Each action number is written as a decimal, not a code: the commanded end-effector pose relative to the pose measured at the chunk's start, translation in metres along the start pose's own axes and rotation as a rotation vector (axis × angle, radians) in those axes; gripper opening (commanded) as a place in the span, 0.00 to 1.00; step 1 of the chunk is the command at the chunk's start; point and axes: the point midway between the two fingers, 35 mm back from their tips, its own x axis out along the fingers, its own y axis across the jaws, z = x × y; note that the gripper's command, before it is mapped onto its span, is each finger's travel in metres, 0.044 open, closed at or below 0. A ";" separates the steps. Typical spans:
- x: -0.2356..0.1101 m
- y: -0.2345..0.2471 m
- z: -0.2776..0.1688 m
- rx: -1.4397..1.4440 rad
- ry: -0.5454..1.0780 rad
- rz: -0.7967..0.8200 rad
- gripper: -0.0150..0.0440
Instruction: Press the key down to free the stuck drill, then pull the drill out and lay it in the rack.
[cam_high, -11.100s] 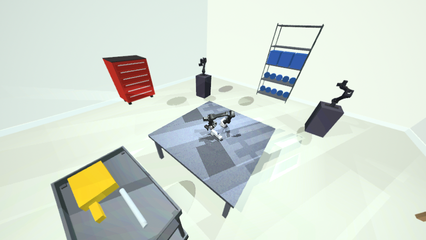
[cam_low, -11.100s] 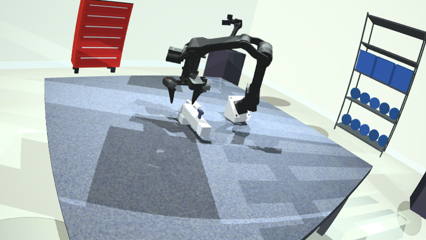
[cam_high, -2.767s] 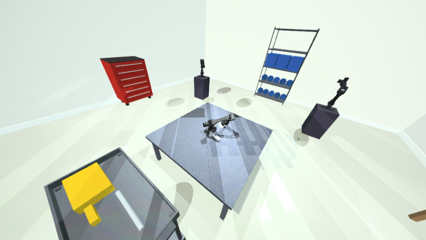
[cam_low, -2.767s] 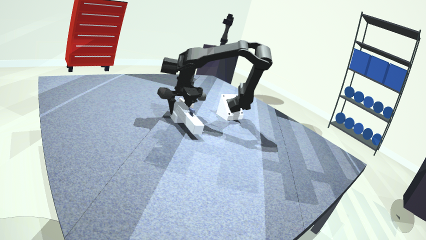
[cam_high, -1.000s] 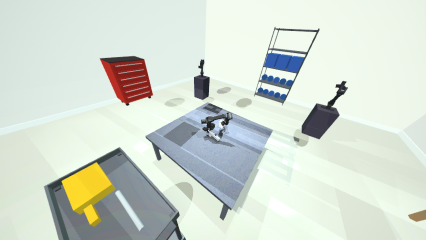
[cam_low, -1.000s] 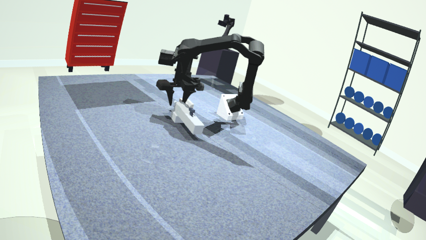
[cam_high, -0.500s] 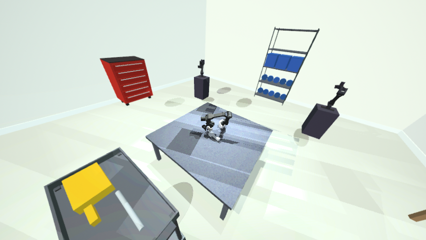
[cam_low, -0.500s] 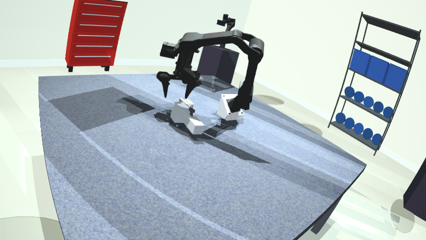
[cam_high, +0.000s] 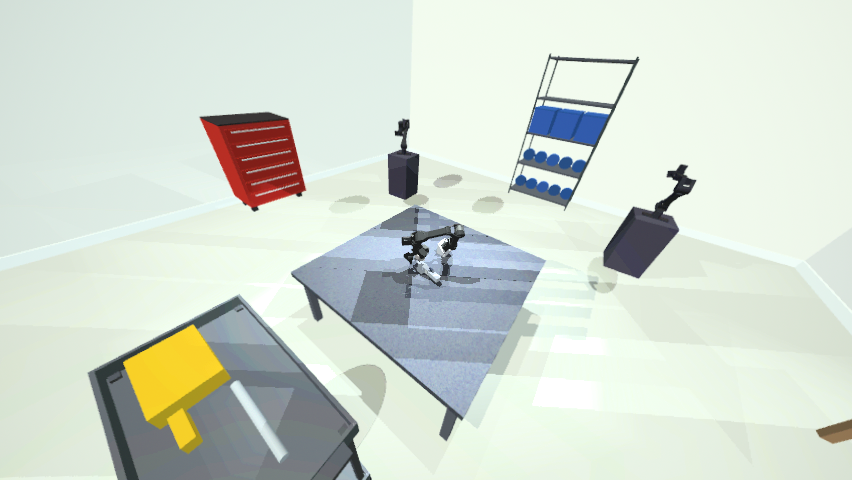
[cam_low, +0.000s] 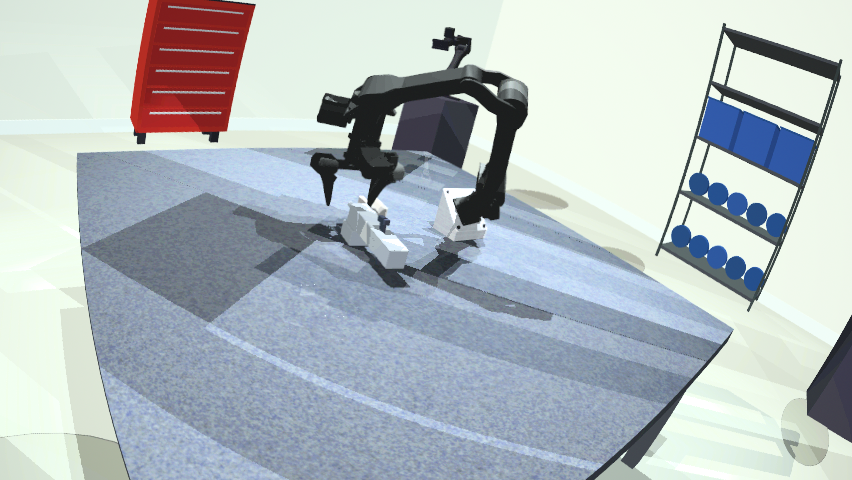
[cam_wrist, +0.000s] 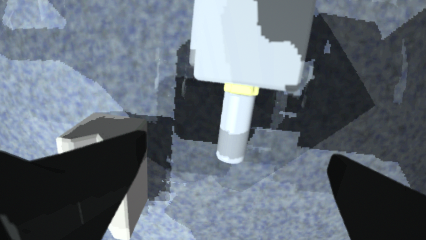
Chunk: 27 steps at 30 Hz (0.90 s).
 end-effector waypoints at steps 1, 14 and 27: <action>0.008 0.002 0.003 0.006 -0.006 0.006 1.00; 0.028 0.004 0.009 0.005 -0.009 0.007 1.00; 0.027 0.002 0.009 -0.001 -0.004 0.003 0.64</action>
